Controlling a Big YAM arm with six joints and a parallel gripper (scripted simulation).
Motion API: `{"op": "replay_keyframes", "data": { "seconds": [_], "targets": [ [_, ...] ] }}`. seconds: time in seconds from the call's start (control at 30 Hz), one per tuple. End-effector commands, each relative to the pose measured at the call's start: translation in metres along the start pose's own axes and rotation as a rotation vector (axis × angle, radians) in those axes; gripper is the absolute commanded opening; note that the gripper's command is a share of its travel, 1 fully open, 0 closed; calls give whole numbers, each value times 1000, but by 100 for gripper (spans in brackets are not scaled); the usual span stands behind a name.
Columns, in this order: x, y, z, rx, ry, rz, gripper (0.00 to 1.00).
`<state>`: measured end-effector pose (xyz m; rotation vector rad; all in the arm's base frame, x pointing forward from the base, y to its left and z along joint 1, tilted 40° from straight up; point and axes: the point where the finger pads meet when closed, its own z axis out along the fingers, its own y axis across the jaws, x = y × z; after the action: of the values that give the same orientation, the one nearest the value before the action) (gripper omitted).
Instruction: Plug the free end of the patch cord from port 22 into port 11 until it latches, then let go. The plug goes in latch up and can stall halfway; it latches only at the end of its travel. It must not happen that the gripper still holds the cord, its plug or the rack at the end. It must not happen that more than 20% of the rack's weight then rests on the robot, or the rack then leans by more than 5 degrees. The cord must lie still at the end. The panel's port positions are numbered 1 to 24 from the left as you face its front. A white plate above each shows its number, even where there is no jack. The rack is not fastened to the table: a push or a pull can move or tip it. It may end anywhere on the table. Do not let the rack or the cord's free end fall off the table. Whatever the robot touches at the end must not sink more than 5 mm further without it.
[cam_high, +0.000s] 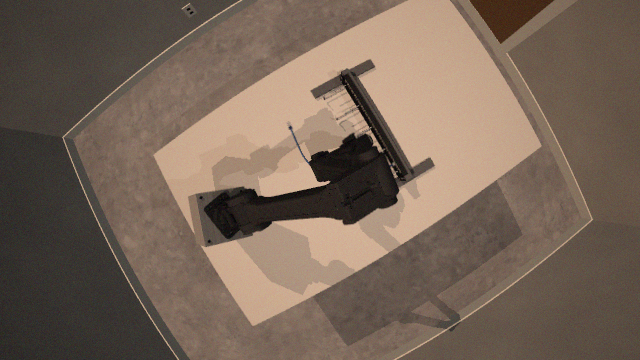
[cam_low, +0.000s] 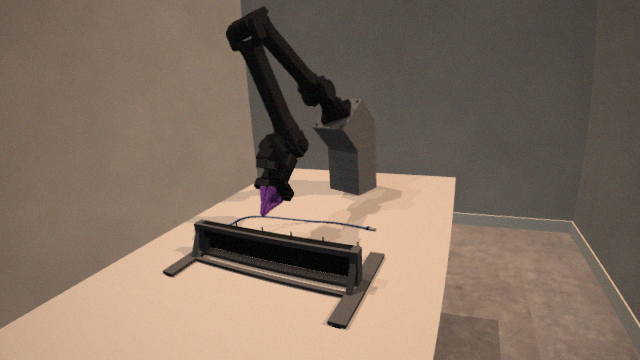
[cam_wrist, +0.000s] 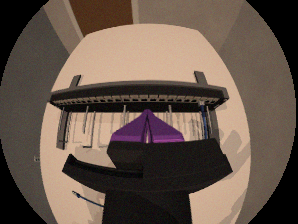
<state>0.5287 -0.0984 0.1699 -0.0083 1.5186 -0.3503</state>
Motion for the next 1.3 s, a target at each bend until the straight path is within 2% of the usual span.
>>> {"op": "replay_keyframes", "data": {
  "seconds": [0.0, 0.2, 0.27, 0.63, 0.77, 1.0, 1.27],
  "targets": [
    [-5, 0, -2, 0, -21, 8, 0],
    [-12, 0, -25, 1, -36, 9, 0],
    [-12, 0, -25, 1, -36, 9, 0],
    [-12, 2, -115, -4, -39, 8, 0],
    [-11, 2, -138, -4, -37, 6, 0],
    [-10, 1, -146, -2, -33, 5, 0],
    [-6, -7, -144, 2, -17, 3, 0]
  ]
}}
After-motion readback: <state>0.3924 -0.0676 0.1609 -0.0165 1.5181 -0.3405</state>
